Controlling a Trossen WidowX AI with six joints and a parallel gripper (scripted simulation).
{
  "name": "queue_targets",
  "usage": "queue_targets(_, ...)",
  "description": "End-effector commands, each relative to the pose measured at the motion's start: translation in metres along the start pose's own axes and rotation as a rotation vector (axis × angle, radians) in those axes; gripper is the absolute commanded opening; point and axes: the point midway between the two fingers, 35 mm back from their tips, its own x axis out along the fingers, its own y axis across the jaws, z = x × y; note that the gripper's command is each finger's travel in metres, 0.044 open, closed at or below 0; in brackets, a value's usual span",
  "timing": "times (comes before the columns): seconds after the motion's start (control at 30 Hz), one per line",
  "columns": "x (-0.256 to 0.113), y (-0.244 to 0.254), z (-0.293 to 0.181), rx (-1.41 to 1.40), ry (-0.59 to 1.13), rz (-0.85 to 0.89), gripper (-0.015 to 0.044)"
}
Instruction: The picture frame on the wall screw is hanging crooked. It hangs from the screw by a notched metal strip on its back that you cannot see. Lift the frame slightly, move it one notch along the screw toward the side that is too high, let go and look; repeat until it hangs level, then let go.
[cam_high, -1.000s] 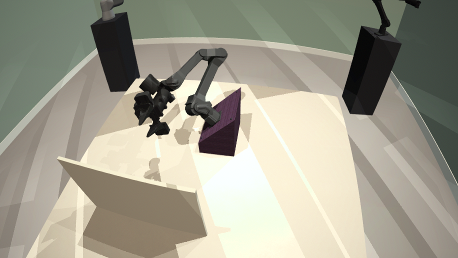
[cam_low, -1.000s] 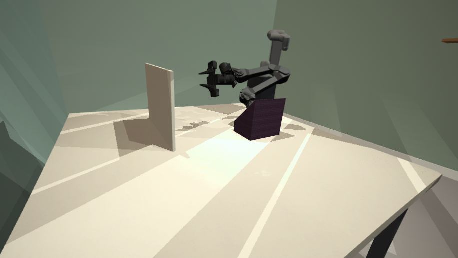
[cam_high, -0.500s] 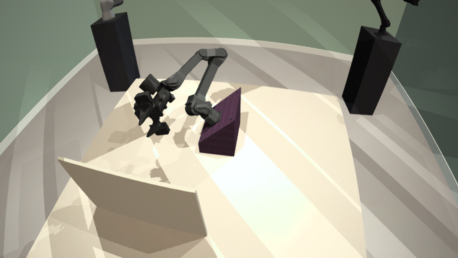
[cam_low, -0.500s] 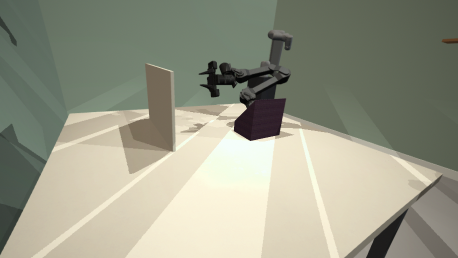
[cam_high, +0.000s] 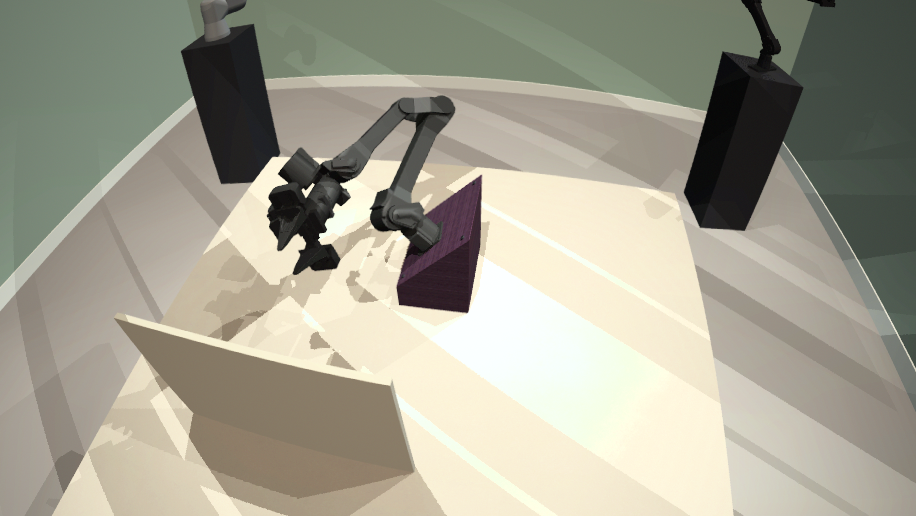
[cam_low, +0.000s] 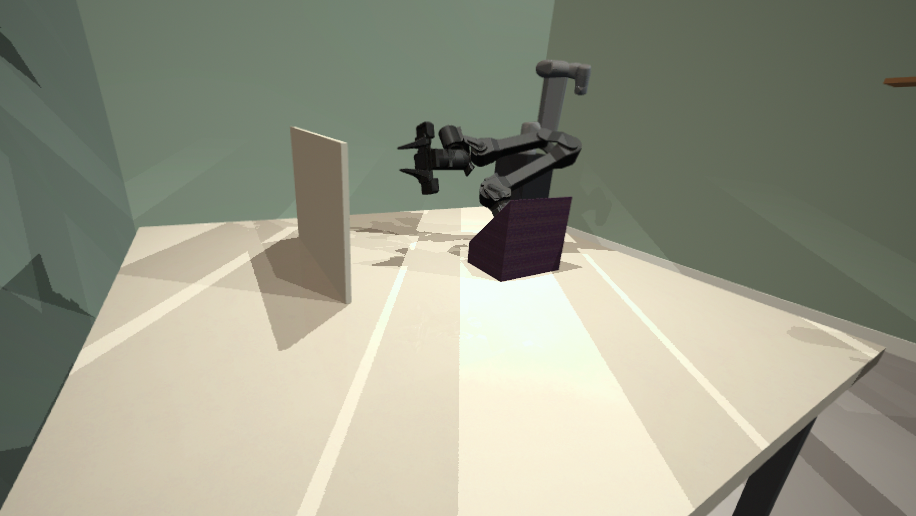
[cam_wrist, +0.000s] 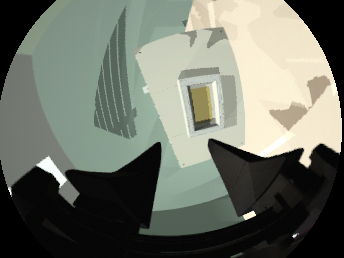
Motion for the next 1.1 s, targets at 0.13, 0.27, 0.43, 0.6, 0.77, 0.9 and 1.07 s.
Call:
queue_targets(0.13,0.000,0.001,0.000,0.005,0.003,0.002,0.0260)
queue_targets(0.27,0.000,0.001,0.000,0.005,0.003,0.002,0.0260)
queue_targets(0.43,0.009,-0.003,0.003,-0.020,0.000,0.001,0.0260)
queue_targets(0.6,0.039,-0.017,0.008,-0.090,0.001,0.003,0.0260)
queue_targets(0.77,0.063,-0.035,0.006,-0.156,0.001,0.004,0.0260)
queue_targets(0.9,0.066,-0.037,0.006,-0.165,0.001,0.005,0.0260)
queue_targets(1.07,0.066,-0.037,0.006,-0.165,0.001,0.005,0.0260)
